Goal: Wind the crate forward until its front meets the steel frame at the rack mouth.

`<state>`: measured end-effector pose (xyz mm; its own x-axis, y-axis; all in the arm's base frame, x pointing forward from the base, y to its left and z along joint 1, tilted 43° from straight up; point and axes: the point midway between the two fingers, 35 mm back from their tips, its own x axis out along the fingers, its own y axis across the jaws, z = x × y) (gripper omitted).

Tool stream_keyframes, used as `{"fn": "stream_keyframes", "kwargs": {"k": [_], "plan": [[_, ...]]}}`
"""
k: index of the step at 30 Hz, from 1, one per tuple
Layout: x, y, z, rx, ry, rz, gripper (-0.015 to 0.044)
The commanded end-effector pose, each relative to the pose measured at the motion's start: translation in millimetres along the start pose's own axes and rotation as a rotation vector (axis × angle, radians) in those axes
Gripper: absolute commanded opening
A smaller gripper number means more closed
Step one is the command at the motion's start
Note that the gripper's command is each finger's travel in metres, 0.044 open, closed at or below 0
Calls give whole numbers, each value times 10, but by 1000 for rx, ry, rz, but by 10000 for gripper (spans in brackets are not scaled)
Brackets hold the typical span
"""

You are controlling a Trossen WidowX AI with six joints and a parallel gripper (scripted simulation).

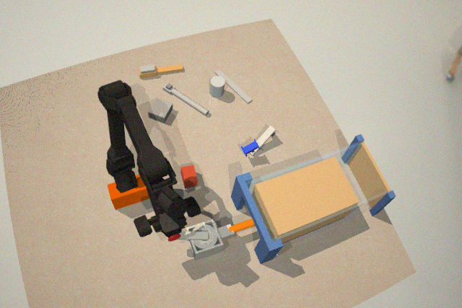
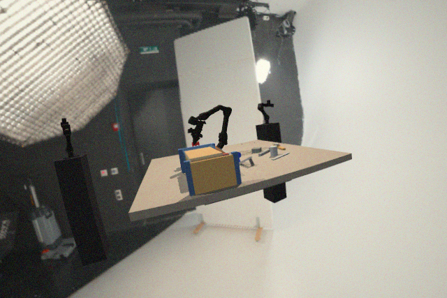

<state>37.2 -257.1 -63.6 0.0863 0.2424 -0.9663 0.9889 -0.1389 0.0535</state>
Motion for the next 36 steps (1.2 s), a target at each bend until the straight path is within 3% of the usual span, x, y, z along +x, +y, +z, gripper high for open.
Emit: {"fn": "stream_keyframes", "kwargs": {"k": [1, 36], "plan": [[132, -12, -1, -13, 29, -11, 0], [282, -62, 316, -13, 26, -12, 0]]}}
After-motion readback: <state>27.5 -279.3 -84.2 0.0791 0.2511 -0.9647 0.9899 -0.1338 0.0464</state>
